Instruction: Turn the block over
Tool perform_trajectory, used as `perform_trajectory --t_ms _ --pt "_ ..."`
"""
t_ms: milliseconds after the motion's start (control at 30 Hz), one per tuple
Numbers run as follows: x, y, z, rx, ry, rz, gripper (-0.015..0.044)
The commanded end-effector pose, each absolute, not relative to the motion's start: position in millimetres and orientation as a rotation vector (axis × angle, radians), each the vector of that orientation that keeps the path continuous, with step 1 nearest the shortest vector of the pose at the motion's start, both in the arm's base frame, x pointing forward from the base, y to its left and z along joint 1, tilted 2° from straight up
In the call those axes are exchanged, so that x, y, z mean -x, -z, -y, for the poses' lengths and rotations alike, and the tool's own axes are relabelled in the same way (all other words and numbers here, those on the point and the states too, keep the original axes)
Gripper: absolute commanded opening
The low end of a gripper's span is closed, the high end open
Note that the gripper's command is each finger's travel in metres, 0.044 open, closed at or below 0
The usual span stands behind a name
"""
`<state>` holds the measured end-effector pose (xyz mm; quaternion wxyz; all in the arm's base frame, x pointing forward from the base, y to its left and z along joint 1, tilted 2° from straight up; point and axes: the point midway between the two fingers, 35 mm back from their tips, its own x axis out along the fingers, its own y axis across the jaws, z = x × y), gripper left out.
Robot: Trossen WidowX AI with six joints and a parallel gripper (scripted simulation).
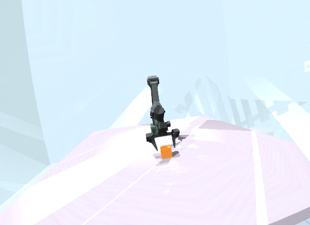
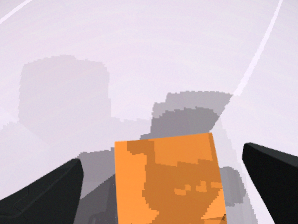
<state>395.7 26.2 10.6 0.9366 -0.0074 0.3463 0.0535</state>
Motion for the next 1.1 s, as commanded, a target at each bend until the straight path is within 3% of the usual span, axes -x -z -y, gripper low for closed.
perform_trajectory --t_ms 0,500,1067 --pt "-376.3 -61.0 -23.8 0.04 -0.109 -0.925 0.044" --pt "-369.9 -71.8 -23.4 0.044 -0.109 -0.99 0.044" --pt "-401.8 -96.3 -26.0 0.073 -0.099 -1.491 0.044"
